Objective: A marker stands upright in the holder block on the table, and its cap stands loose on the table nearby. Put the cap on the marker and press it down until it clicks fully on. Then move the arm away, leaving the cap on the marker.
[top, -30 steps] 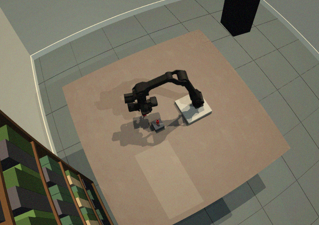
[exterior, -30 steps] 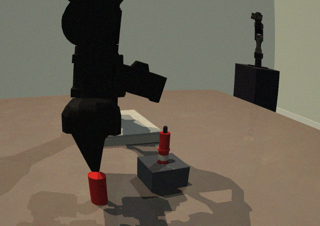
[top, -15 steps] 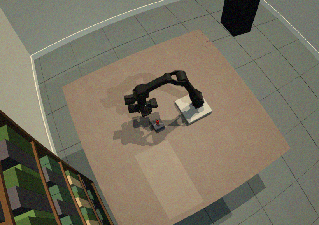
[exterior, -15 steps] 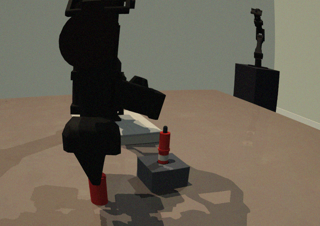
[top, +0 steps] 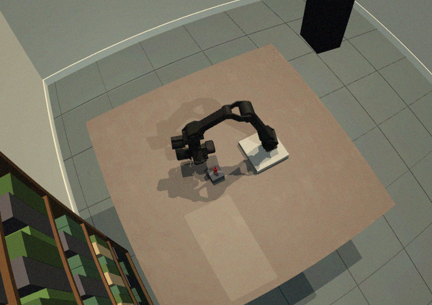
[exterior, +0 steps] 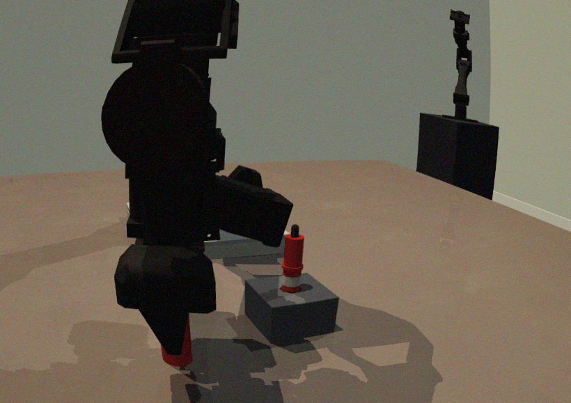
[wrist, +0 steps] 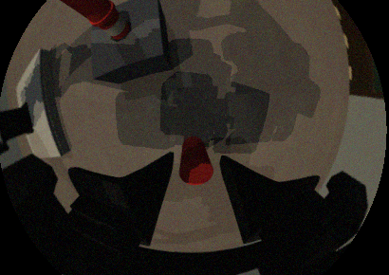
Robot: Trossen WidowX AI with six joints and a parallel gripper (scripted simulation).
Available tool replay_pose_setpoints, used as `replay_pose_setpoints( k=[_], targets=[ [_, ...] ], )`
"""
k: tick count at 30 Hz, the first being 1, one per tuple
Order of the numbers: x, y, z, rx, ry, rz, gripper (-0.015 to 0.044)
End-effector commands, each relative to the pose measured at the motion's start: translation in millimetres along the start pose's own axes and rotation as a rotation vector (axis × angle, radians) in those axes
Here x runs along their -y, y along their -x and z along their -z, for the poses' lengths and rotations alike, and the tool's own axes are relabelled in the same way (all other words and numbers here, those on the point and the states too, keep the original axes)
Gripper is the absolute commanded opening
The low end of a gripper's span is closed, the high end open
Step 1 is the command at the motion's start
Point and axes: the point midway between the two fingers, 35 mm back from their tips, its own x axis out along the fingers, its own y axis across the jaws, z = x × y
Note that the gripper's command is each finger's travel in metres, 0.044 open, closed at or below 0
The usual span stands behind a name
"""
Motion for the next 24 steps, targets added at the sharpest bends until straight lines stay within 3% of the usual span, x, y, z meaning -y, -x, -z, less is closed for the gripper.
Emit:
replay_pose_setpoints(
  k=[1,7,11,20,23,24],
  targets=[
    [-2.7,-11.1,-0.7,0.005,0.005,-0.016,0.0237],
    [-2.8,-12.1,-0.7,0.005,0.005,-0.016,0.0237],
    [-2.9,-12.1,-0.3,0.005,0.005,-0.016,0.0132],
    [-2.7,-12.1,-0.3,0.005,0.005,-0.016,0.0072],
    [-2.2,-8.0,-0.2,0.005,0.005,-0.016,0.0000],
    [-1.9,-5.2,-0.1,0.005,0.005,-0.016,0.0000]
  ],
)
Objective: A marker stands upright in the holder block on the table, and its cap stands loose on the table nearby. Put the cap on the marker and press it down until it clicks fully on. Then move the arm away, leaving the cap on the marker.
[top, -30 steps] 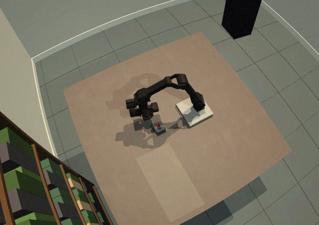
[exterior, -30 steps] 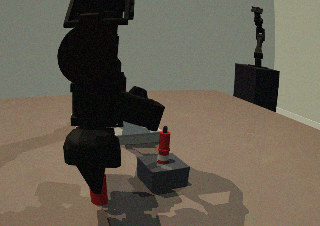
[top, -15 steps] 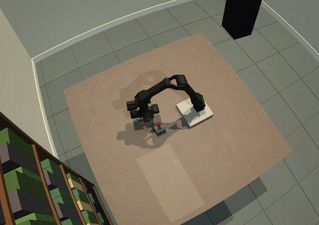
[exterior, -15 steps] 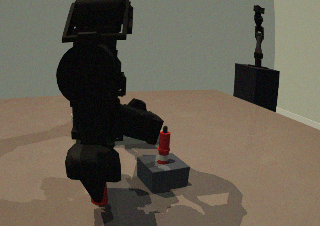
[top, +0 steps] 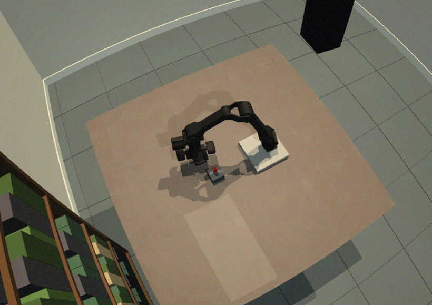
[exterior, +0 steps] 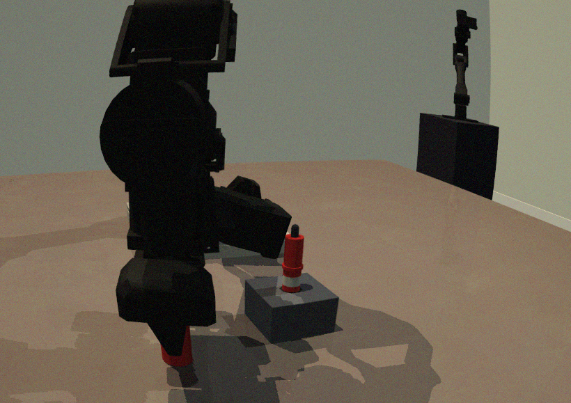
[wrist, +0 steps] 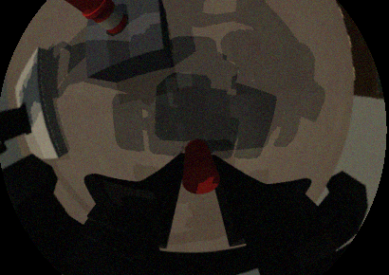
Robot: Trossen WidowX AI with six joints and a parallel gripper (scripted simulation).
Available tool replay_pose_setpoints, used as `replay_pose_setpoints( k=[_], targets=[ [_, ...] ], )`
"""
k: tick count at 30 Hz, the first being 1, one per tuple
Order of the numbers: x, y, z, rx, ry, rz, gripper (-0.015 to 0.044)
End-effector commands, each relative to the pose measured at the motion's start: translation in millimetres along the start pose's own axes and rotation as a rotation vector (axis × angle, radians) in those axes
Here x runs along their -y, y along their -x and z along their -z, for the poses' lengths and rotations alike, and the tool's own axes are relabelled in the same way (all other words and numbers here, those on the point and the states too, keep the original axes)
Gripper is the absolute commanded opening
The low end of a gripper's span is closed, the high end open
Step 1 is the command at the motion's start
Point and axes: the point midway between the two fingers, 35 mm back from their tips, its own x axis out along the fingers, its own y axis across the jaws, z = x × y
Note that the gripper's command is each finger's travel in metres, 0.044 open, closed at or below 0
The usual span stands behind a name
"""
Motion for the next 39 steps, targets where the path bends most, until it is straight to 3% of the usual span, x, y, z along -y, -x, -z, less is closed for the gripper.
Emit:
replay_pose_setpoints(
  k=[1,22,39],
  targets=[
    [0,6,0,0.004,0.005,-0.005,0.0000],
    [-1,59,0,0.004,0.005,-0.005,0.0000],
    [-32,92,-63,0.009,0.005,-0.007,0.0000]
  ],
)
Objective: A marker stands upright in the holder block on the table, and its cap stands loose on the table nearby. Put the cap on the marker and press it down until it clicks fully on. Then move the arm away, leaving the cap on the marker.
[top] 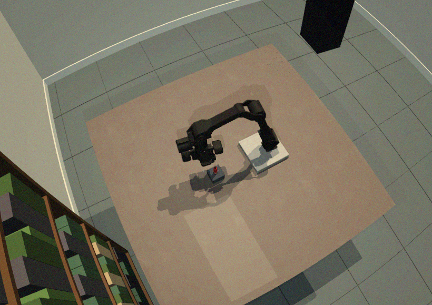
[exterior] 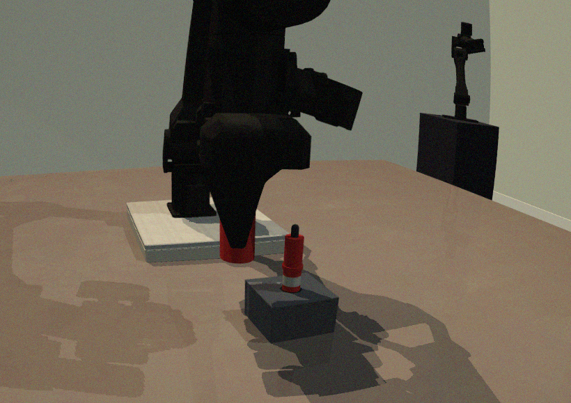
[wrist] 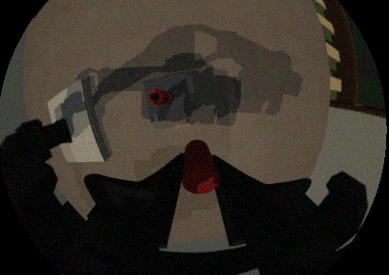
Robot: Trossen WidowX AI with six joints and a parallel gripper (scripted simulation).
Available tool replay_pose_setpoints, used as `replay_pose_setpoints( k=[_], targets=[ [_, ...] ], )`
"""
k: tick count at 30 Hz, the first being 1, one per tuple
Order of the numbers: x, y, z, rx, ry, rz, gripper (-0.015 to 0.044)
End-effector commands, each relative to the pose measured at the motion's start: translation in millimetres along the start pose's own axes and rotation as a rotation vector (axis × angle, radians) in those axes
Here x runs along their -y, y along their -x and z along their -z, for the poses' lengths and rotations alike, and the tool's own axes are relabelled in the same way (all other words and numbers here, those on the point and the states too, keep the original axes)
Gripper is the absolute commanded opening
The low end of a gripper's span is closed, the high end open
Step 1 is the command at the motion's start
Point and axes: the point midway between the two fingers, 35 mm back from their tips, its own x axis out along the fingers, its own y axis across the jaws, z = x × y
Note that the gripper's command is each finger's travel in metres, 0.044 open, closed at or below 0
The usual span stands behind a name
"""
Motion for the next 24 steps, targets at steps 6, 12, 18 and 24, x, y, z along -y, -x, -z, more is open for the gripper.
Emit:
replay_pose_setpoints(
  k=[6,12,18,24],
  targets=[
    [-22,16,-29,0.004,-0.005,-0.007,0.0000],
    [-38,26,-48,0.005,-0.005,-0.008,0.0000],
    [-46,30,-55,0.006,-0.005,-0.008,0.0000],
    [-46,24,-54,0.006,-0.005,-0.008,0.0000]
  ],
)
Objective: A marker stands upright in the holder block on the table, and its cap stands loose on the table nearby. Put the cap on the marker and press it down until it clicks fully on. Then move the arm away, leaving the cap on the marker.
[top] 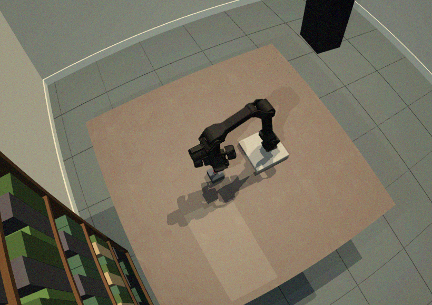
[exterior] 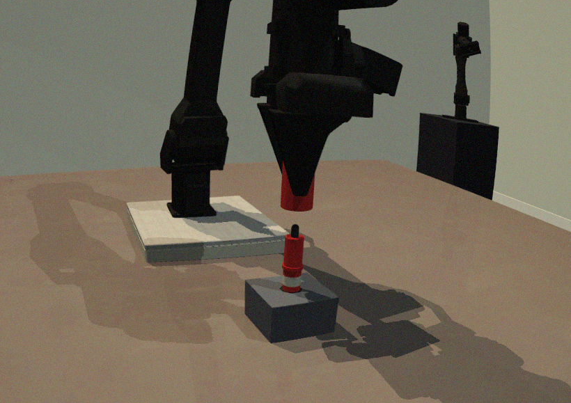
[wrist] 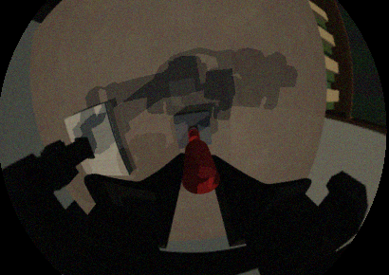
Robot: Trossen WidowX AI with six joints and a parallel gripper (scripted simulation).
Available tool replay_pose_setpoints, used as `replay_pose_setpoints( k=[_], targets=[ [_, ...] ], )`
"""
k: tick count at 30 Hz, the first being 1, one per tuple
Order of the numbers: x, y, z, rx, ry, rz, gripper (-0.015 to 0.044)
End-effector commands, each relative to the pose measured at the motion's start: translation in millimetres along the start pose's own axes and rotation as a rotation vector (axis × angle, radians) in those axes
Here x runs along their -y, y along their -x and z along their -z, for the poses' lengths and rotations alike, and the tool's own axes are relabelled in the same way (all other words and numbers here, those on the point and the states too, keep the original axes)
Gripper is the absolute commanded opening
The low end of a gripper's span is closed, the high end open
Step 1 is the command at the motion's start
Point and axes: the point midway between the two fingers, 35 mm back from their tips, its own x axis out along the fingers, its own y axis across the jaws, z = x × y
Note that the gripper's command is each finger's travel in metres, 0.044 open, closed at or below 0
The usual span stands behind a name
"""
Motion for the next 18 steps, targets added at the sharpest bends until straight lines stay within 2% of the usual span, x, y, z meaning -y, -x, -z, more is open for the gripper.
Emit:
replay_pose_setpoints(
  k=[1,18],
  targets=[
    [-1,-3,0,0.000,-0.005,-0.002,0.0000],
    [0,-27,-1,0.000,-0.005,-0.002,0.0000]
  ],
)
